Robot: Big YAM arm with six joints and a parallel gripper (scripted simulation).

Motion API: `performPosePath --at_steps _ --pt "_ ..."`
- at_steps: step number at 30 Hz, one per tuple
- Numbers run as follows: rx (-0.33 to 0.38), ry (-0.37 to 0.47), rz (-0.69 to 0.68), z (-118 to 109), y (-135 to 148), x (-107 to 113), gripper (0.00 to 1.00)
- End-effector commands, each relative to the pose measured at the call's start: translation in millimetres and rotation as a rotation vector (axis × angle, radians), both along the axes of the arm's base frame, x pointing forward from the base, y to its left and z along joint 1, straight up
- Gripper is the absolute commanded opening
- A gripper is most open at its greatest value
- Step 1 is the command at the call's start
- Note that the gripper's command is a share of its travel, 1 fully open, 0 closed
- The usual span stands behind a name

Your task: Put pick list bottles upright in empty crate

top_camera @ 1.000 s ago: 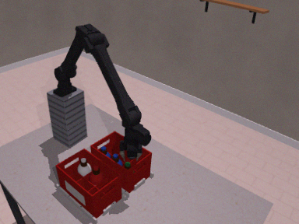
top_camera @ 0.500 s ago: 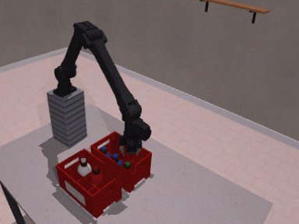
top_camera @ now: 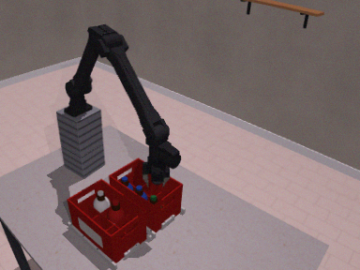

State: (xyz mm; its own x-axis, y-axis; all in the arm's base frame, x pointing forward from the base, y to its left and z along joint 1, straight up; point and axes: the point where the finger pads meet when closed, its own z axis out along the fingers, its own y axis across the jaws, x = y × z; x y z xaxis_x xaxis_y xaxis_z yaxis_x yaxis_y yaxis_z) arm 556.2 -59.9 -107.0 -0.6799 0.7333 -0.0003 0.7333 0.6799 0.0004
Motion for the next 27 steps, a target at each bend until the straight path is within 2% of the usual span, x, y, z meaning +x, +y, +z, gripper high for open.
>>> performPosePath --at_steps 1,4,7,10,15,26,27 --pt "-0.005 -0.072 -0.023 25.1 -6.5 22.0 0.61" --pt "-0.005 -0.068 -0.023 23.8 -6.6 19.8 0.61" --pt "-0.002 -0.044 -0.025 15.2 -6.3 8.6 0.61" --pt "-0.005 -0.069 -0.025 24.2 -8.0 19.4 0.61" --pt "-0.003 -0.049 -0.022 15.7 -6.1 10.1 0.61" --pt "-0.004 -0.061 -0.02 20.3 -7.7 13.6 0.61" --pt "-0.003 -0.038 -0.006 11.8 -3.2 11.4 0.61"
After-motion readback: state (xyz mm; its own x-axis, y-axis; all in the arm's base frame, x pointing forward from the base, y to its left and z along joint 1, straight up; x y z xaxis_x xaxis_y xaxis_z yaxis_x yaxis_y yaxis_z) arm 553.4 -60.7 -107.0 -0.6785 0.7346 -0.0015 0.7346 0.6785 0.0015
